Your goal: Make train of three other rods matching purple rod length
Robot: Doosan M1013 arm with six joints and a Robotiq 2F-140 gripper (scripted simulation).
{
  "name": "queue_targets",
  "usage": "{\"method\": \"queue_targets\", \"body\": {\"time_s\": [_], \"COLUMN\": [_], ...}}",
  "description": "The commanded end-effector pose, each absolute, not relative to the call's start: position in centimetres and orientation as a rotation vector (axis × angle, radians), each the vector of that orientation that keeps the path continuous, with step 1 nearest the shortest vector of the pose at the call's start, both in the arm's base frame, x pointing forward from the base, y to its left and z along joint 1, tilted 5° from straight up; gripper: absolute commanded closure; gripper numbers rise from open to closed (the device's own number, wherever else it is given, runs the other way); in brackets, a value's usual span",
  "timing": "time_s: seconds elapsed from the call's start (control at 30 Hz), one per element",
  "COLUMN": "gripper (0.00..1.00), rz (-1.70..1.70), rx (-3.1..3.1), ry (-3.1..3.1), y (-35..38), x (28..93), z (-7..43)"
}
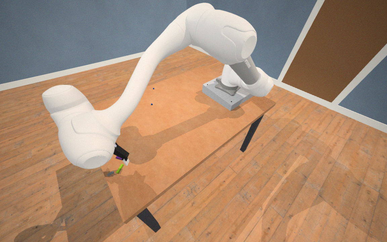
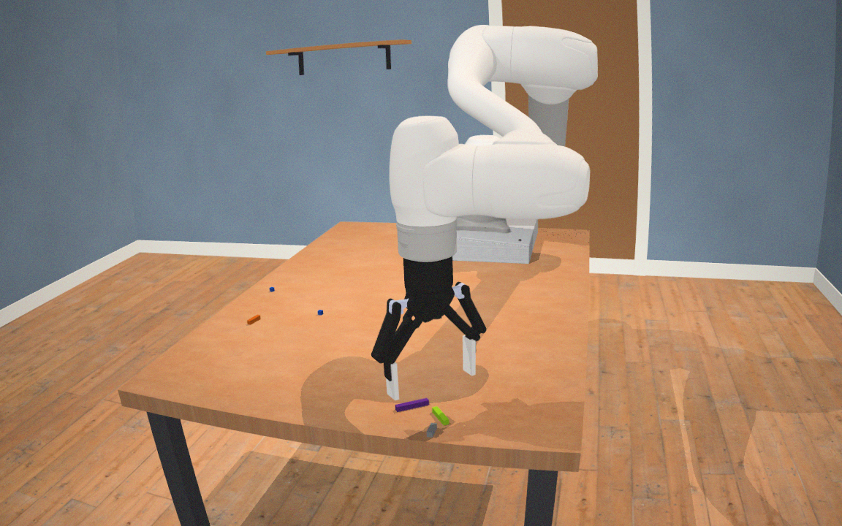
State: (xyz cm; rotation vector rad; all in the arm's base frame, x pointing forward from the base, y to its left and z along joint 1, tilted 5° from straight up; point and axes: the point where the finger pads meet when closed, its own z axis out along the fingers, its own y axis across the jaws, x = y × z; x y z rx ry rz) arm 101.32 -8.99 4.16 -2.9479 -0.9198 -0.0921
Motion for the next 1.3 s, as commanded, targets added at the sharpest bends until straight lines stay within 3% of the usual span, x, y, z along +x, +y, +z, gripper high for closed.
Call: {"method": "queue_targets", "body": {"time_s": [0.0,1.27], "gripper": [0.00,0.00], "rz": [-0.092,-0.031], "rx": [-2.956,-2.929], "ry": [-0.893,0.900], "y": [-9.0,-10.5], "x": [101.3,101.1], "z": [4.2,4.1]}}
